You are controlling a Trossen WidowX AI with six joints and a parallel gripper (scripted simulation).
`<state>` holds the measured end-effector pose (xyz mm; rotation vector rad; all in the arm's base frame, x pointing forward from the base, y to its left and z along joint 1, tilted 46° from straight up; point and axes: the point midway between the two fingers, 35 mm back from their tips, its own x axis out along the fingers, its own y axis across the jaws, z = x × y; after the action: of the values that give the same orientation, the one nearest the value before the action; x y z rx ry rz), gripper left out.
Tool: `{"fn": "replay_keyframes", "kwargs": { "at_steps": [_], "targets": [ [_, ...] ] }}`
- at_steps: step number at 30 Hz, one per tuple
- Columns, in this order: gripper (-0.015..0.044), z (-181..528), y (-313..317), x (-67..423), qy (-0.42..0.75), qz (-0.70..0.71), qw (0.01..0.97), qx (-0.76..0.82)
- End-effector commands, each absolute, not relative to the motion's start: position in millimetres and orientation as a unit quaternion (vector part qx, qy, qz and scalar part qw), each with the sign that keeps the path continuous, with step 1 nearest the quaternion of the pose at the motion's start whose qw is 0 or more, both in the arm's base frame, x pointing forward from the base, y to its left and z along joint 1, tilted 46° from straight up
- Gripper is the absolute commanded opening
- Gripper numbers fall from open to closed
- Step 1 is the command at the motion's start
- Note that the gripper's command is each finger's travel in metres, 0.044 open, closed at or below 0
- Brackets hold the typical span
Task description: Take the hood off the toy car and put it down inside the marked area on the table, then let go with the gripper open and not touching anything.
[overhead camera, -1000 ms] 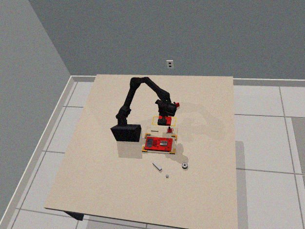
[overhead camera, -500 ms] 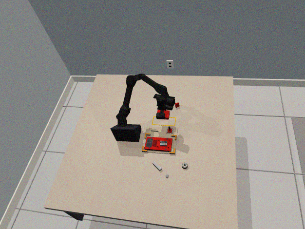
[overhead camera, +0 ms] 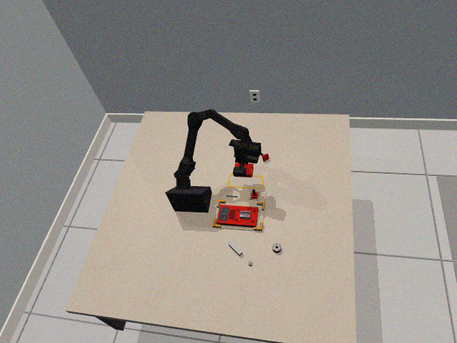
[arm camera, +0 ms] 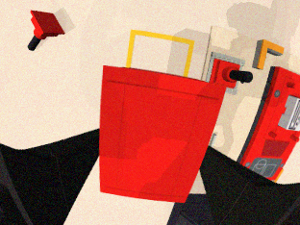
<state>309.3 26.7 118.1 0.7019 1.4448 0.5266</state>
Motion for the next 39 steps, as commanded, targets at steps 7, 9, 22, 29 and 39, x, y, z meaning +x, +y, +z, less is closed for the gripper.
{"fn": "replay_keyframes", "kwargs": {
  "at_steps": [7,9,22,29,39],
  "targets": [
    [0.0000,114,32,311,0.638,0.233,0.664,0.313],
    [0.0000,113,32,311,0.638,0.233,0.664,0.313],
    [0.0000,107,38,312,0.638,0.233,0.664,0.313],
    [0.0000,104,41,313,0.638,0.233,0.664,0.313],
    [0.0000,99,46,314,0.638,0.233,0.664,0.313]
  ]
}}
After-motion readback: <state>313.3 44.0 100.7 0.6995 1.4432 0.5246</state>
